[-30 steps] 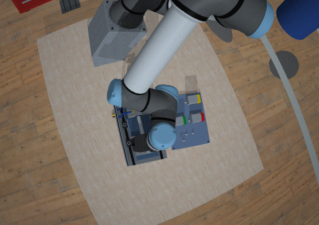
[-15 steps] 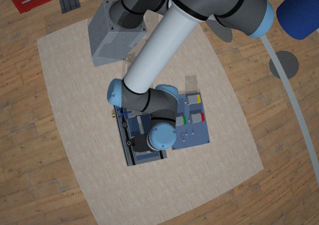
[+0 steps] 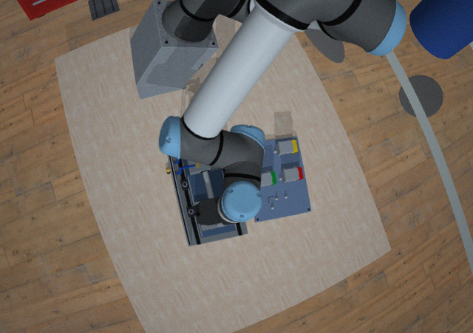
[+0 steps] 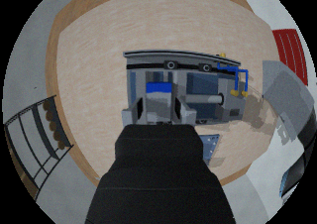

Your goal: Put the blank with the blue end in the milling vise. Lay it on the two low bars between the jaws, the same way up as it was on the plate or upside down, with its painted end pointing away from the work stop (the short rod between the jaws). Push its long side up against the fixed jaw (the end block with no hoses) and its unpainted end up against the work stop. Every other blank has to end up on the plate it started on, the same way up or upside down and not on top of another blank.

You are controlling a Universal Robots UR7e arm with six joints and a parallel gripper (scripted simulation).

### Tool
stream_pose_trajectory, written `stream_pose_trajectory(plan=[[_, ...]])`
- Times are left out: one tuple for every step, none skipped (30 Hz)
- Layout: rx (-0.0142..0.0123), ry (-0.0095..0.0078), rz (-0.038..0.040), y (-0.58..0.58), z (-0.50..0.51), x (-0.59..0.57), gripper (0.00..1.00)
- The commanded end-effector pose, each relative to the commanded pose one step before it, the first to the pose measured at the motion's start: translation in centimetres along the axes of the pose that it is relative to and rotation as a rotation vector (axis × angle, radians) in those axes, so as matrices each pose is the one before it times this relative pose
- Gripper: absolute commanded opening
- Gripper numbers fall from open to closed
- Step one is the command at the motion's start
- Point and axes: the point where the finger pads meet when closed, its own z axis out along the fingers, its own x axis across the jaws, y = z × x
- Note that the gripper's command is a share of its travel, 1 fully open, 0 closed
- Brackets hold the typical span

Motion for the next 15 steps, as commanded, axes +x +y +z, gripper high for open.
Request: stream_pose_trajectory(plan=[[0.00112, -0.00279, 0.00053, -0.080, -0.320, -0.070, 1.00], [0.00000, 0.00000, 0.00000, 0.000, 0.000, 0.000, 1.00], [0.00000, 0.00000, 0.00000, 0.000, 0.000, 0.000, 1.00], [0.00000, 0.00000, 0.00000, 0.000, 0.000, 0.000, 1.00], [0.00000, 0.00000, 0.00000, 0.000, 0.000, 0.000, 1.00], [0.00000, 0.00000, 0.00000, 0.000, 0.000, 0.000, 1.00], [0.00000, 0.00000, 0.00000, 0.000, 0.000, 0.000, 1.00], [0.00000, 0.00000, 0.00000, 0.000, 0.000, 0.000, 1.00], [0.00000, 0.00000, 0.00000, 0.000, 0.000, 0.000, 1.00], [0.00000, 0.00000, 0.00000, 0.000, 0.000, 0.000, 1.00], [-0.00040, 0.00030, -0.00066, 0.053, 0.031, -0.015, 1.00], [0.00010, -0.00007, 0.00017, -0.013, -0.059, 0.001, 1.00], [0.00010, -0.00007, 0.00017, -0.013, -0.059, 0.001, 1.00], [0.00010, -0.00007, 0.00017, -0.013, -0.059, 0.001, 1.00], [0.00010, -0.00007, 0.00017, -0.013, -0.059, 0.001, 1.00]])
